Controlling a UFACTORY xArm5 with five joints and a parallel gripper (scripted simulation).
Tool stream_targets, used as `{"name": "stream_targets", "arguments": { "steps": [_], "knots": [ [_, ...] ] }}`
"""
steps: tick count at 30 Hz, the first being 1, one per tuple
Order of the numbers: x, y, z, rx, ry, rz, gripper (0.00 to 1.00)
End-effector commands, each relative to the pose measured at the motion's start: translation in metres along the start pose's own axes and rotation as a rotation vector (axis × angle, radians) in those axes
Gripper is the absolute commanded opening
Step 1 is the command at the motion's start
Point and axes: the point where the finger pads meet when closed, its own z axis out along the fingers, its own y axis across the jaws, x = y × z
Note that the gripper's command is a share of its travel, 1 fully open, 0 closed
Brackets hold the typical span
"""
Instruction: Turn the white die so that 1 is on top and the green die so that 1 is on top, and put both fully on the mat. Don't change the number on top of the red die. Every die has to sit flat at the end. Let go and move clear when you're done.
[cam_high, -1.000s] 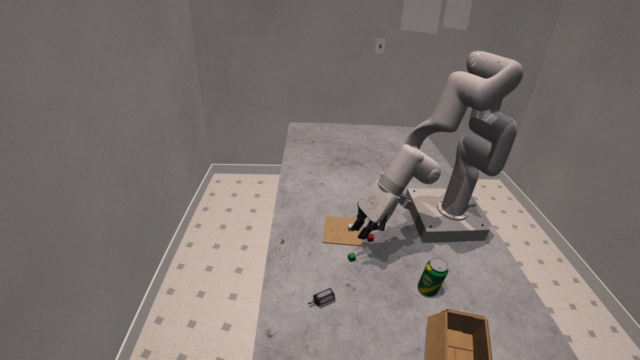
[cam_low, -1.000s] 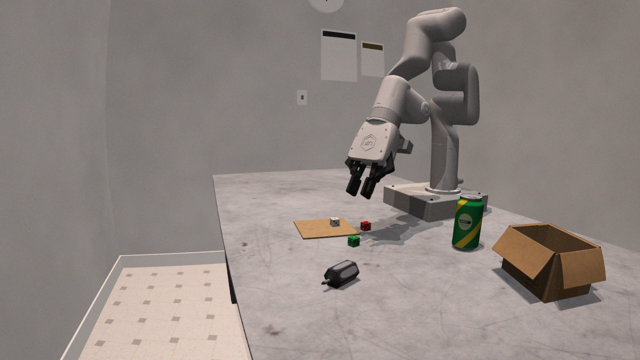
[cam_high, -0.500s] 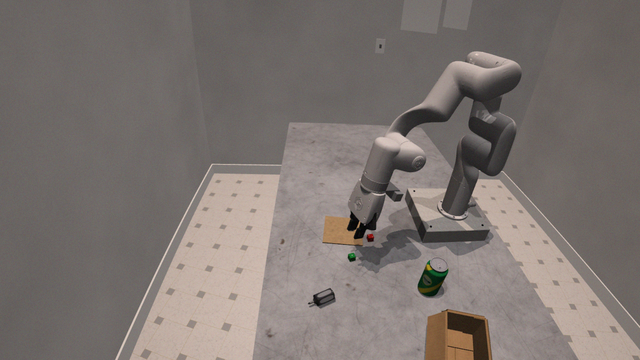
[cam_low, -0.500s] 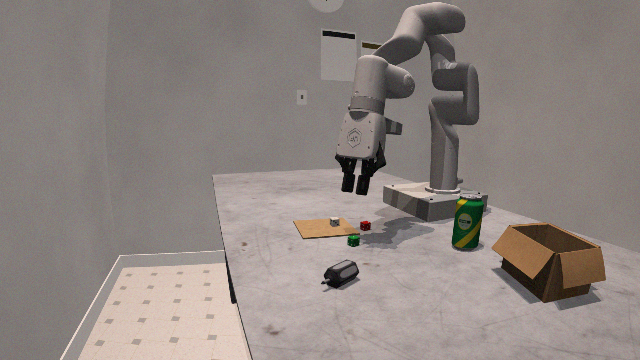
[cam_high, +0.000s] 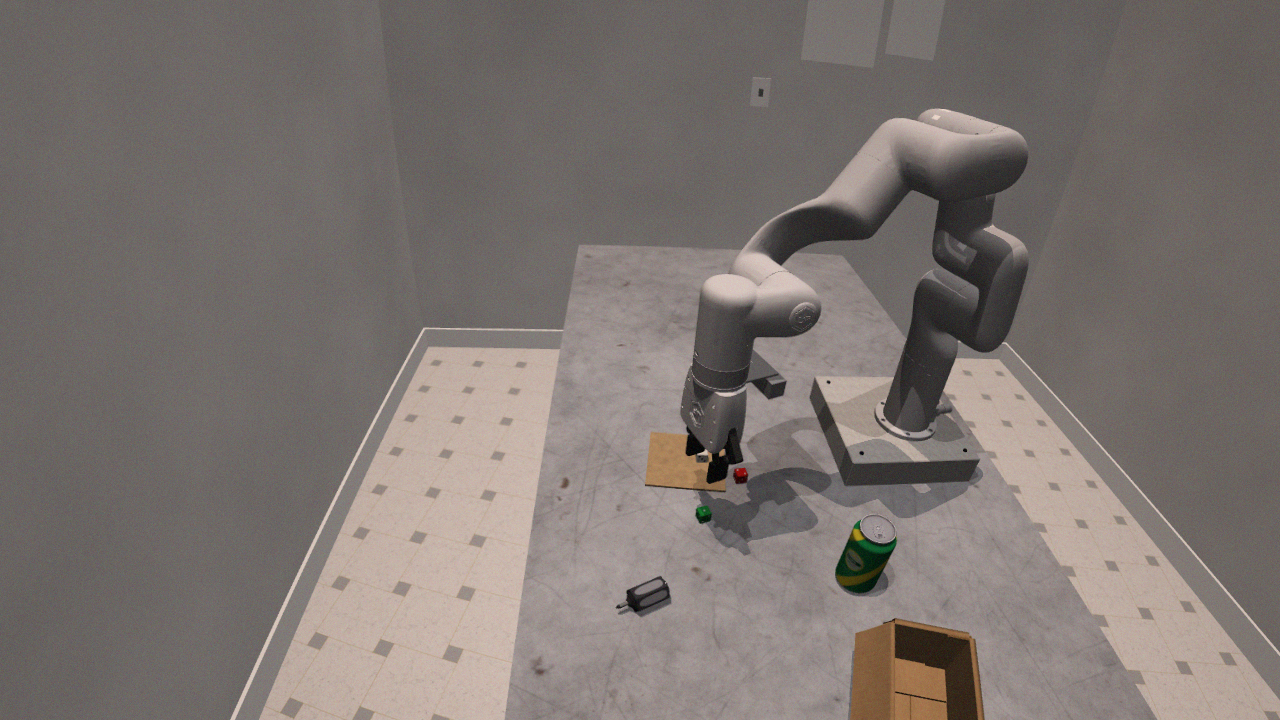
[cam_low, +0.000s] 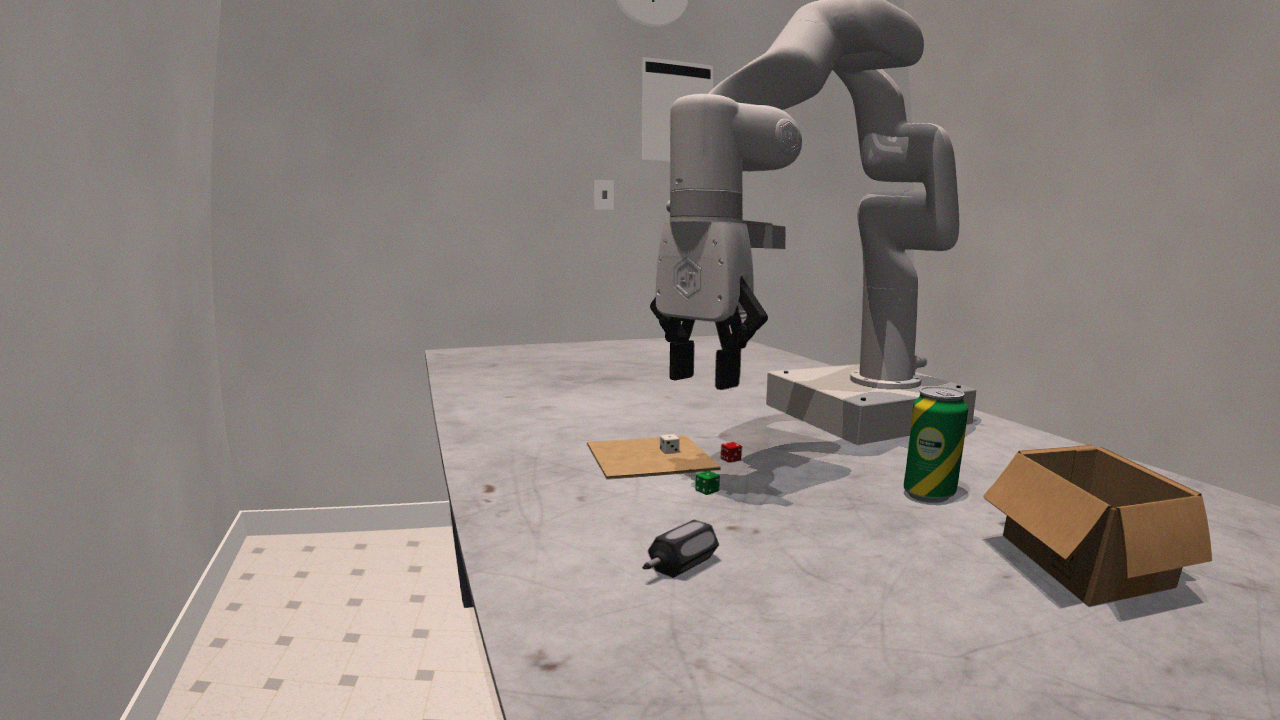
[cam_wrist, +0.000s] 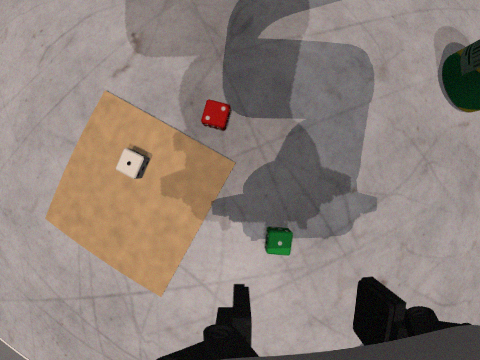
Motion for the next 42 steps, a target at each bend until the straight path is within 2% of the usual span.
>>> {"name": "stream_targets", "arguments": {
  "steps": [1, 11, 16, 20, 22, 25, 37, 40, 42],
  "knots": [
    [-0.002, 0.000, -0.001, 0.000, 0.005, 0.000, 1.00],
    [-0.002, 0.000, -0.001, 0.000, 0.005, -0.007, 1.00],
    [-0.002, 0.000, 0.000, 0.000, 0.005, -0.067, 1.00],
    [-0.001, 0.000, 0.001, 0.000, 0.005, -0.182, 1.00],
    [-0.001, 0.000, 0.001, 0.000, 0.005, -0.182, 1.00],
    [-0.001, 0.000, 0.004, -0.001, 0.005, -0.310, 1.00],
    [0.001, 0.000, 0.009, -0.002, 0.005, -0.647, 1.00],
    [0.001, 0.000, 0.009, -0.002, 0.005, -0.672, 1.00],
    [0.001, 0.000, 0.011, -0.002, 0.005, -0.773, 1.00]
  ]
}}
